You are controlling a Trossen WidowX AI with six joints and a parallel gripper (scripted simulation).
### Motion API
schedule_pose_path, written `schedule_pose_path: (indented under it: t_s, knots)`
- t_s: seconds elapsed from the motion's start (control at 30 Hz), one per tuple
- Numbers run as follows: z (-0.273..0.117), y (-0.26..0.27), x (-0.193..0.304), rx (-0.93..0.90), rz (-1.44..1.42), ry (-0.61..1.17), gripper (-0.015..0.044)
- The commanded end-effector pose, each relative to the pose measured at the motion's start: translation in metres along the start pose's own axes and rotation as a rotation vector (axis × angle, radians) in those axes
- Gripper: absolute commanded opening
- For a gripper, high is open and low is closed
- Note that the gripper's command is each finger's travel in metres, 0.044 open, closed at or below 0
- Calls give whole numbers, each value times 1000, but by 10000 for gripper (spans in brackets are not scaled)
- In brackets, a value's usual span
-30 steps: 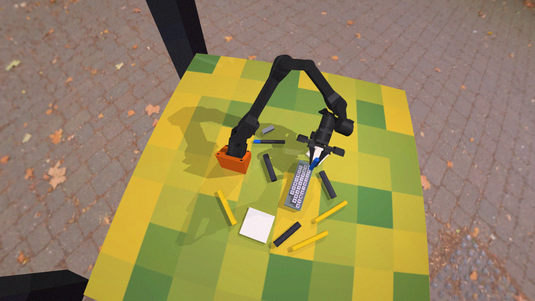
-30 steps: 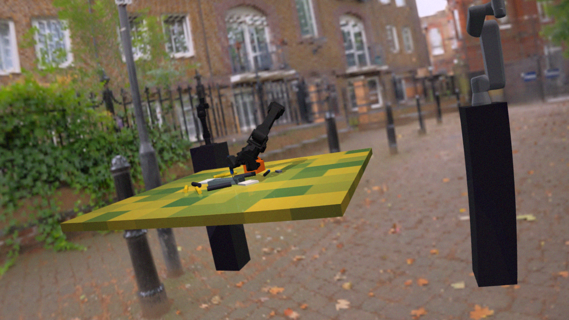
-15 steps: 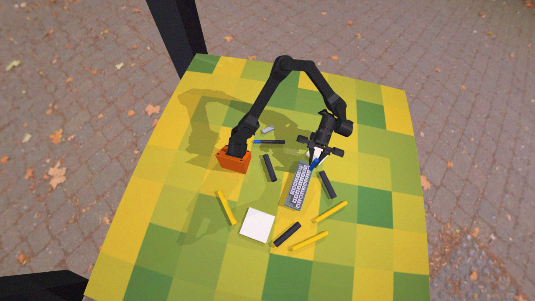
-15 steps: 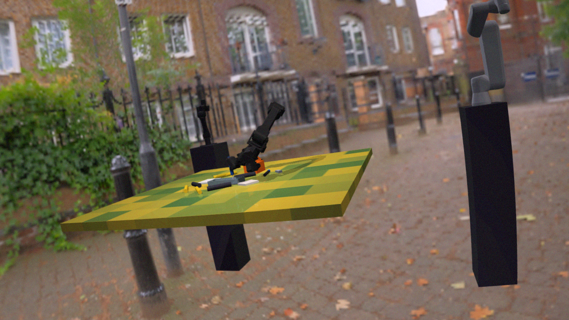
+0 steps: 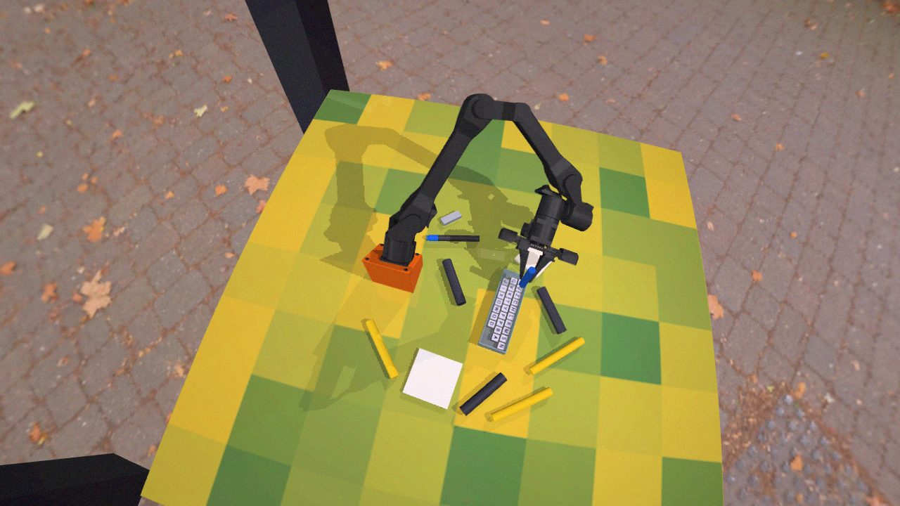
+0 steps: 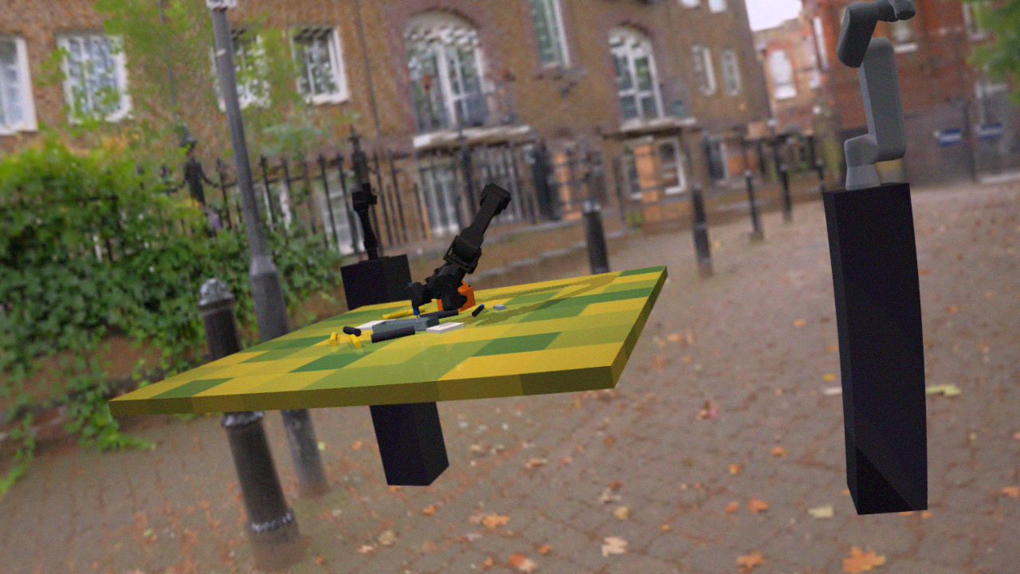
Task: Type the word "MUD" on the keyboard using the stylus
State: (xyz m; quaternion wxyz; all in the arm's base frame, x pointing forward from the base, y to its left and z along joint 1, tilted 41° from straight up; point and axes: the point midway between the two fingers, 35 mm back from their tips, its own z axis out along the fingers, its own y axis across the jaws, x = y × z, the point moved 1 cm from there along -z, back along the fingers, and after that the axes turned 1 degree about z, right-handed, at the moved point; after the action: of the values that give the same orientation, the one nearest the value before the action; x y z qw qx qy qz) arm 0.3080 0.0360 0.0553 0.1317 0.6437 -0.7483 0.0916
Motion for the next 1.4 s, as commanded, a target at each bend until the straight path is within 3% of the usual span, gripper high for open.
schedule_pose_path:
  t_s: [0.0,1.13,1.37]
  knots:
    - [2,0,-2,-4,3,-2,81]
    - [-14,0,27,-7,6,-3,85]
    - [-8,1,31,-6,5,-3,0]
